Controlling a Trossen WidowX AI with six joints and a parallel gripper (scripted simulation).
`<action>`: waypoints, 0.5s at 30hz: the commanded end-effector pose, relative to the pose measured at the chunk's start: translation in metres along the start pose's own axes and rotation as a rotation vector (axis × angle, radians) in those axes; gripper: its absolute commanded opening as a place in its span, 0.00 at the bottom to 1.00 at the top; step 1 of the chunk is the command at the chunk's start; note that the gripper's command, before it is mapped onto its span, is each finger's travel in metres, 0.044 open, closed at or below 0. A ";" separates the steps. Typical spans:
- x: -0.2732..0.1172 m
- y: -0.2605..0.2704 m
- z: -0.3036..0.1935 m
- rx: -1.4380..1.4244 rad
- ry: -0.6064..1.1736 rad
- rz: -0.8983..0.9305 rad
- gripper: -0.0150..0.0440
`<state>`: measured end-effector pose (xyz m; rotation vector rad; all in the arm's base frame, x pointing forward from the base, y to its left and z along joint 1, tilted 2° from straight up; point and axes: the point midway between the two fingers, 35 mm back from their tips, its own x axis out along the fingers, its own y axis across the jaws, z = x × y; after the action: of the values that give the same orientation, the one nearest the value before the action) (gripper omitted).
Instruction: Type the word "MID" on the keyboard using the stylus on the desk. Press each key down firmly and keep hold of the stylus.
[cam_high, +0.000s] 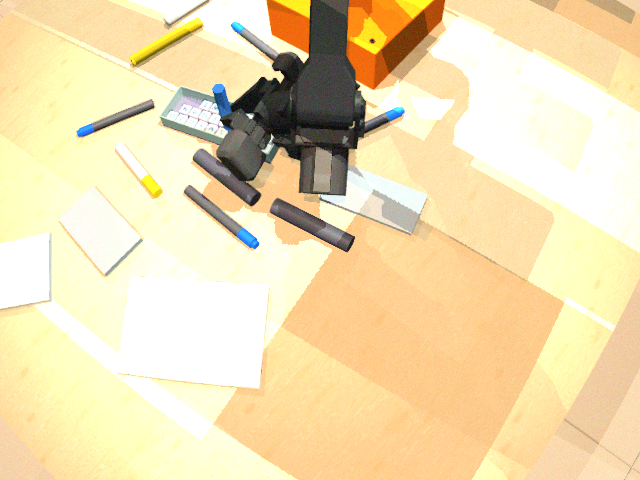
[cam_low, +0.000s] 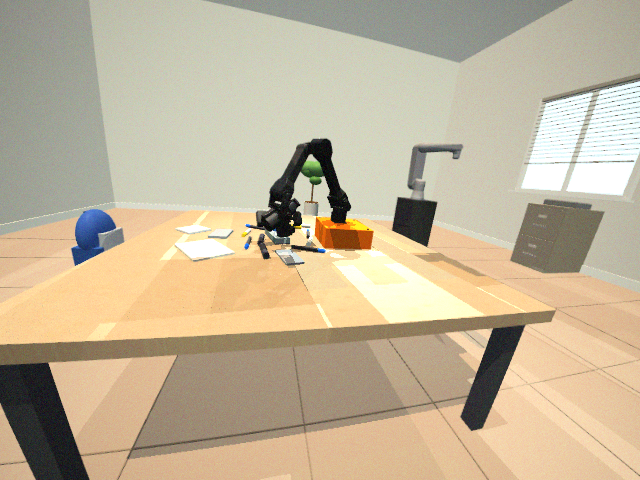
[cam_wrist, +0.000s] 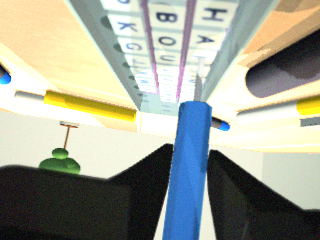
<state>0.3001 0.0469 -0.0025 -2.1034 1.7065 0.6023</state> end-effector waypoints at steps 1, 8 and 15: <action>0.002 0.001 0.003 -0.001 -0.001 0.004 0.39; 0.003 0.001 0.005 -0.001 -0.001 0.004 0.39; 0.002 0.001 0.002 -0.001 -0.001 0.004 0.39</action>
<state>0.2999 0.0468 -0.0053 -2.1045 1.7083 0.6034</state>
